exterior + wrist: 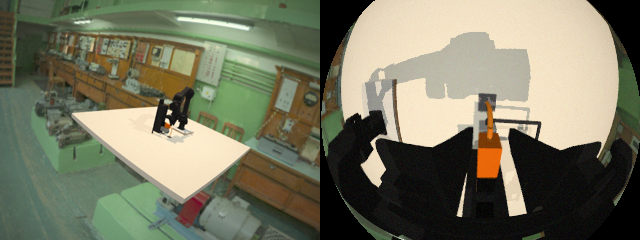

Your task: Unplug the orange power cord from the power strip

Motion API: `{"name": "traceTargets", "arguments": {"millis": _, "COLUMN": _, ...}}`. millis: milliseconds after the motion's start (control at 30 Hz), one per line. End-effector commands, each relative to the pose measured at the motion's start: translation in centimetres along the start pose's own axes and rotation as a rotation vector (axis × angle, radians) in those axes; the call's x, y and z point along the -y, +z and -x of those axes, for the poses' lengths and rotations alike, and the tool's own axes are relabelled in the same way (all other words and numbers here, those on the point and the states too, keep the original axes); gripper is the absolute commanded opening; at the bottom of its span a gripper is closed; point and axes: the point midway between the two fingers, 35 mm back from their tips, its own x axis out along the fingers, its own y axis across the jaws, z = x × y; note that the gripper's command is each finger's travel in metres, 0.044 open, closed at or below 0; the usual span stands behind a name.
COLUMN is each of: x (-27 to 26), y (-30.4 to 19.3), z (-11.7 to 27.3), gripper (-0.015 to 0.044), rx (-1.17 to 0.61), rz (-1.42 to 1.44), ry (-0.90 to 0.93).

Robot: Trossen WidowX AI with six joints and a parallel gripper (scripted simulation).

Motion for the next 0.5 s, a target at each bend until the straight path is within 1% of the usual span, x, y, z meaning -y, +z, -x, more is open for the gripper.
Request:
{"name": "traceTargets", "arguments": {"millis": 0, "x": 0.1, "y": -0.7, "z": 0.0, "gripper": 0.0160, "rx": -0.003, "rz": 0.000, "ry": 0.001}}
{"name": "traceTargets", "arguments": {"millis": 467, "x": 0.1, "y": -3.0, "z": 0.0, "gripper": 0.0160, "rx": -0.005, "rz": 0.000, "ry": 0.001}}
